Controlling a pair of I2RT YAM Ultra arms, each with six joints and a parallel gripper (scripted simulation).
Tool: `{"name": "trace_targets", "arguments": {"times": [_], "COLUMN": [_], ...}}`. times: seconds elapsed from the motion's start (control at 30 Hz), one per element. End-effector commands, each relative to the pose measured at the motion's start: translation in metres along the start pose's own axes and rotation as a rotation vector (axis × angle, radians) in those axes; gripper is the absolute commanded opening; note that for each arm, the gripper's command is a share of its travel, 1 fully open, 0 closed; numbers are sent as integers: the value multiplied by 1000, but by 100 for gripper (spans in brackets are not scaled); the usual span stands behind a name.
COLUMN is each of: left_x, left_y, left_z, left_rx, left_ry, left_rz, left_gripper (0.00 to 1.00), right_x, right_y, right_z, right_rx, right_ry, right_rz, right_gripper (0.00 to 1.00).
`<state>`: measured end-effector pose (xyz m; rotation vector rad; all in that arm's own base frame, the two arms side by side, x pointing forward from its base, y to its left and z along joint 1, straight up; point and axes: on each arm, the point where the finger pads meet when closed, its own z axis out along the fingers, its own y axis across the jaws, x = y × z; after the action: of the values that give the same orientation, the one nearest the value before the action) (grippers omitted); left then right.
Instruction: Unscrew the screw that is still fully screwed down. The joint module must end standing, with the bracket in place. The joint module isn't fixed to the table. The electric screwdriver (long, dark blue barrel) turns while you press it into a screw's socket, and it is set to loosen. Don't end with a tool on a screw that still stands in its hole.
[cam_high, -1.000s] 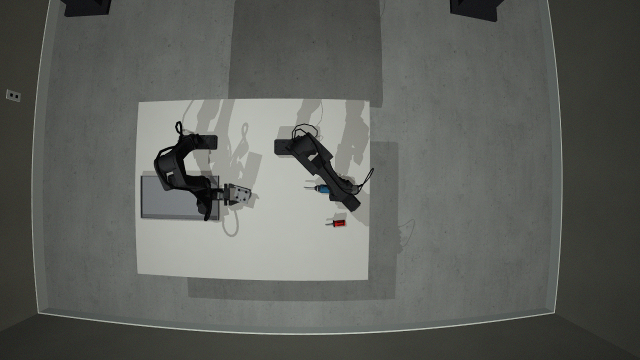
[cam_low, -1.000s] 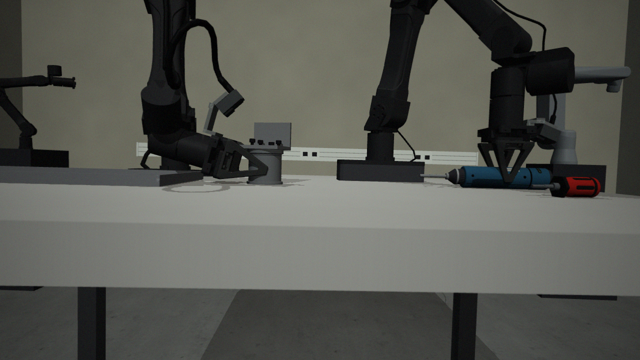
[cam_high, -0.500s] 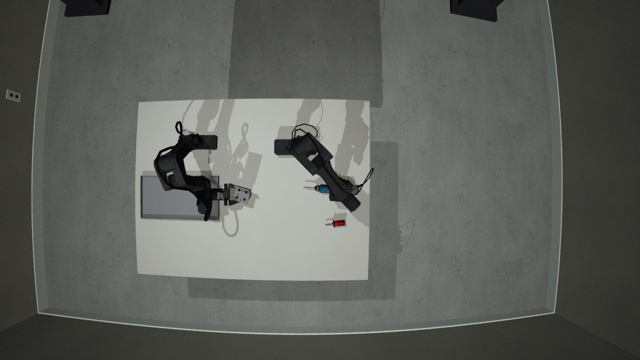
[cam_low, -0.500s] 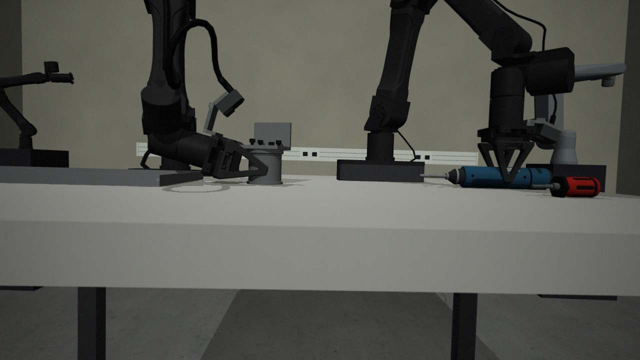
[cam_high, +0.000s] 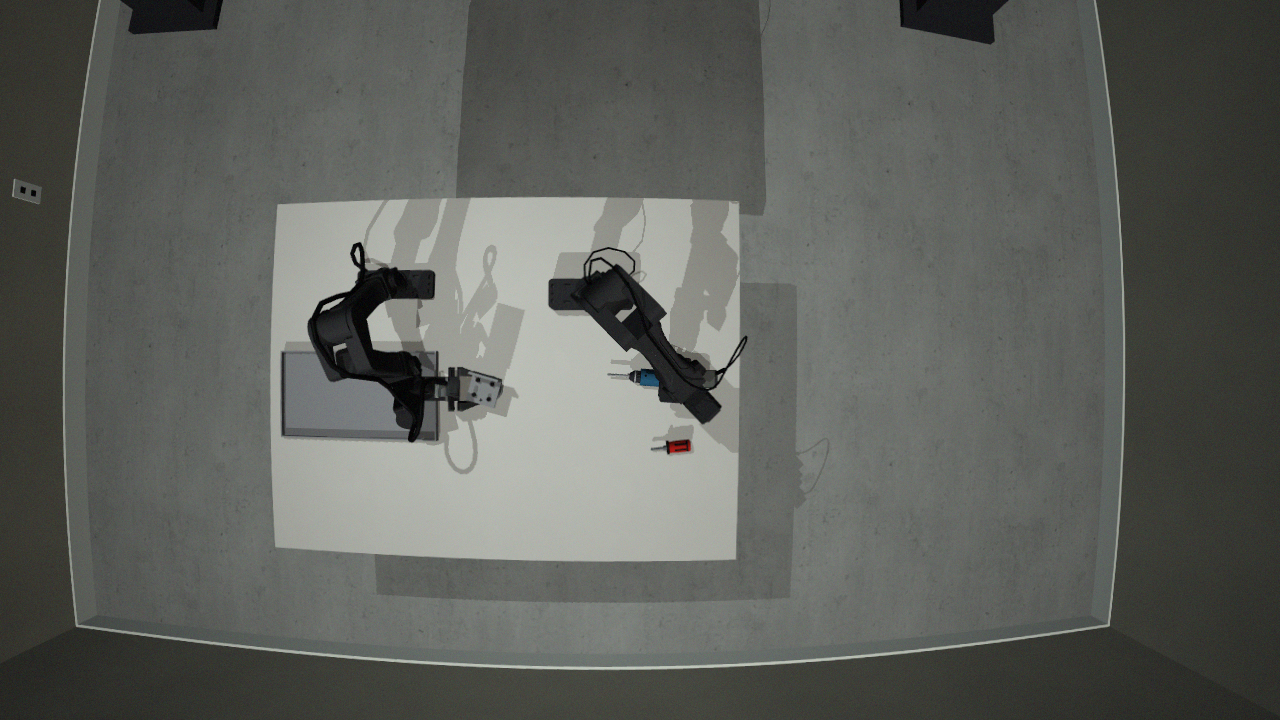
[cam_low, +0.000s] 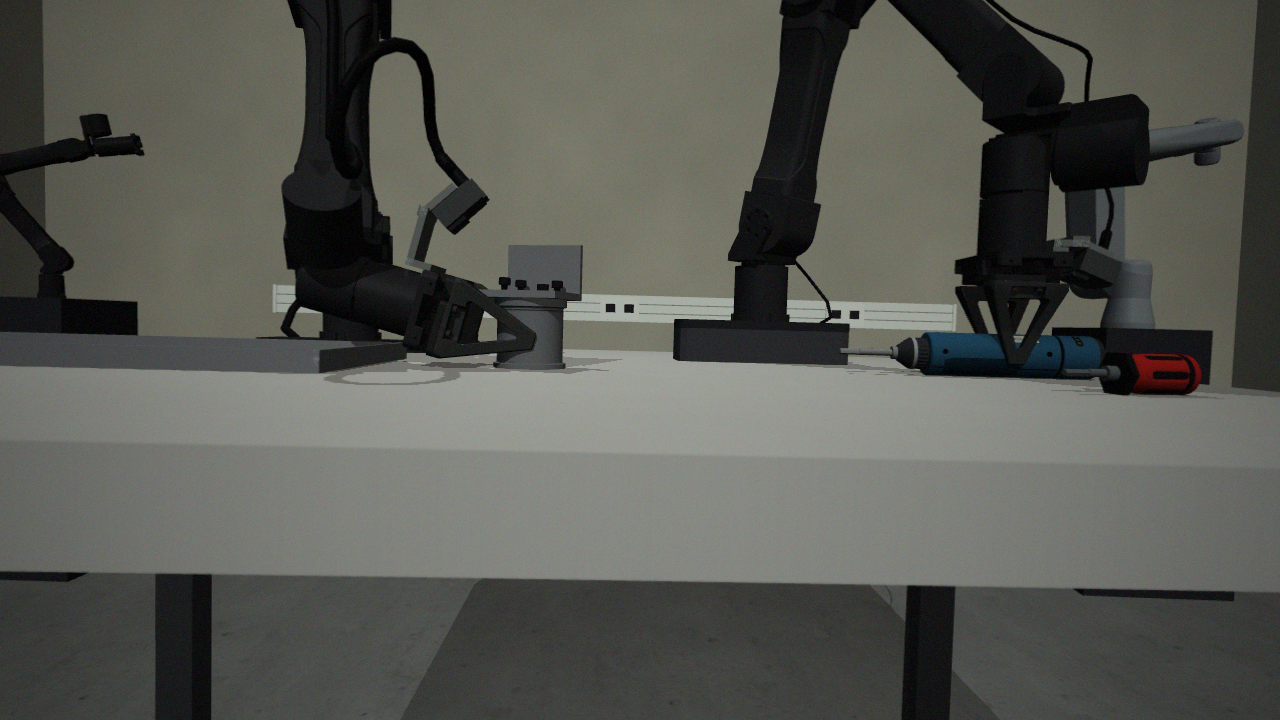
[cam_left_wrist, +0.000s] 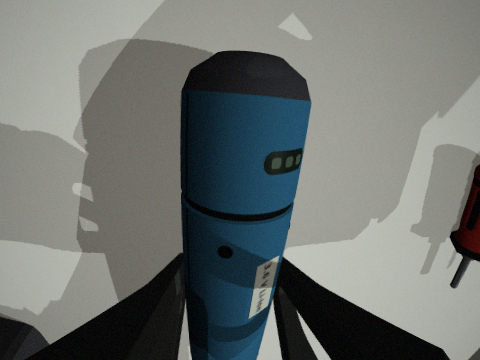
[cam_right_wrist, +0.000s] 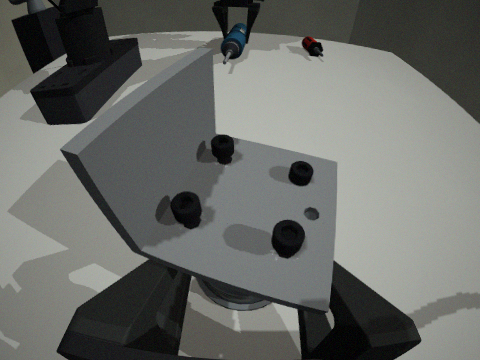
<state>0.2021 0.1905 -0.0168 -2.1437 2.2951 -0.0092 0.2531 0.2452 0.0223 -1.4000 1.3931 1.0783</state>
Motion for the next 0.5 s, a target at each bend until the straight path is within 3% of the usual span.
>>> {"name": "trace_targets", "arguments": {"times": [0.0,0.47], "left_x": [-2,-5], "left_y": [-3,-9], "left_z": [-2,-29], "left_rx": [8,21], "left_ry": [-12,-36], "left_rz": [6,18], "left_gripper": [42,42], "right_x": [-3,-3], "right_y": [1,1], "right_z": [1,1], "right_rx": [-6,-6], "right_ry": [-7,-7], "right_rz": [-10,-10], "right_gripper": [59,59]}}
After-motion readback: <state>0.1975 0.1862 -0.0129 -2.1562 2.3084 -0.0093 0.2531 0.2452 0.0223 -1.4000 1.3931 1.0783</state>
